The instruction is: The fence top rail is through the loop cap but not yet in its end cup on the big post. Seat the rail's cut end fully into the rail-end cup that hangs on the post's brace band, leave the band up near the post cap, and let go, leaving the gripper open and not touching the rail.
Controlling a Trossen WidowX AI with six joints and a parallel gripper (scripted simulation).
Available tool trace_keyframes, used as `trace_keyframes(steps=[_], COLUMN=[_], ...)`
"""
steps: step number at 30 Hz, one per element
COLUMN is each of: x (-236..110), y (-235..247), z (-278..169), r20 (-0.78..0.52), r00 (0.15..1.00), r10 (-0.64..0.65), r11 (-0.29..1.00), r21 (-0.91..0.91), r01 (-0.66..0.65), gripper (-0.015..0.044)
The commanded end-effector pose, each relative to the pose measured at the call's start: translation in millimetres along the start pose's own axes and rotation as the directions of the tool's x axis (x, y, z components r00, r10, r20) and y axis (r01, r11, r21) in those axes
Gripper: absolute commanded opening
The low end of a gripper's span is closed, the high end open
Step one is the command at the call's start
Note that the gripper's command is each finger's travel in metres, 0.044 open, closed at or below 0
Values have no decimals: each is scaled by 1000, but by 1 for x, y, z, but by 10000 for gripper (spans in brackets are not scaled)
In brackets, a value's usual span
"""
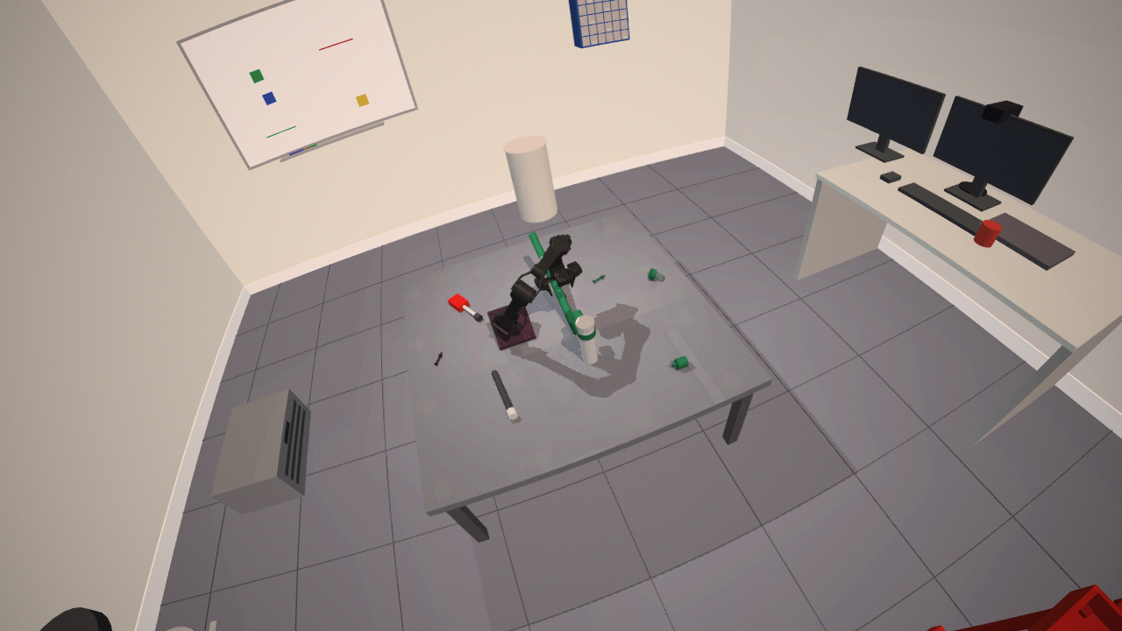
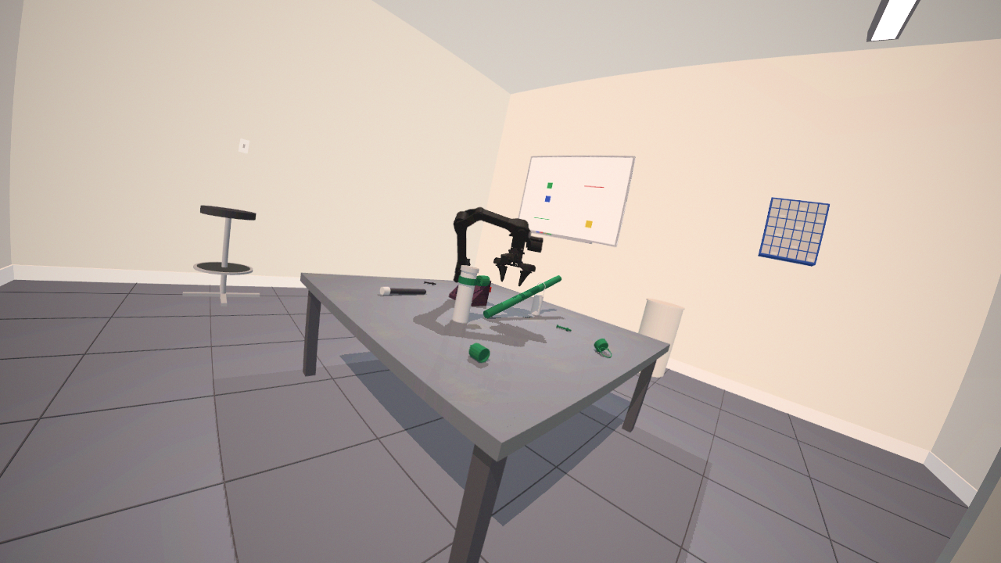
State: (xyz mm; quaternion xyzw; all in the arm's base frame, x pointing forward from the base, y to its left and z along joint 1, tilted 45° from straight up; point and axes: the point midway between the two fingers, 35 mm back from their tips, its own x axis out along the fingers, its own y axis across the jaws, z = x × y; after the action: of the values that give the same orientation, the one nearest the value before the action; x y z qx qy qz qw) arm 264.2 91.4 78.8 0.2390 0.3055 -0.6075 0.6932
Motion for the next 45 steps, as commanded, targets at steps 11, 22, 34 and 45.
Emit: trace_keyframes(steps=[11, 22, 34, 45], x=[41, 57, 74, 92], y=[-2, -2, -2, -2], z=[-1, -1, -2, -2], r20=[-8, -7, -8, -8], r00=[1000, 1000, 1000, 1000], r10=[-28, -28, -27, -27], r11=[996, 996, 996, 996], r21=[84, 84, 82, 83], r01=[28, 28, 28, 27], gripper=[440, 440, 440, 440])
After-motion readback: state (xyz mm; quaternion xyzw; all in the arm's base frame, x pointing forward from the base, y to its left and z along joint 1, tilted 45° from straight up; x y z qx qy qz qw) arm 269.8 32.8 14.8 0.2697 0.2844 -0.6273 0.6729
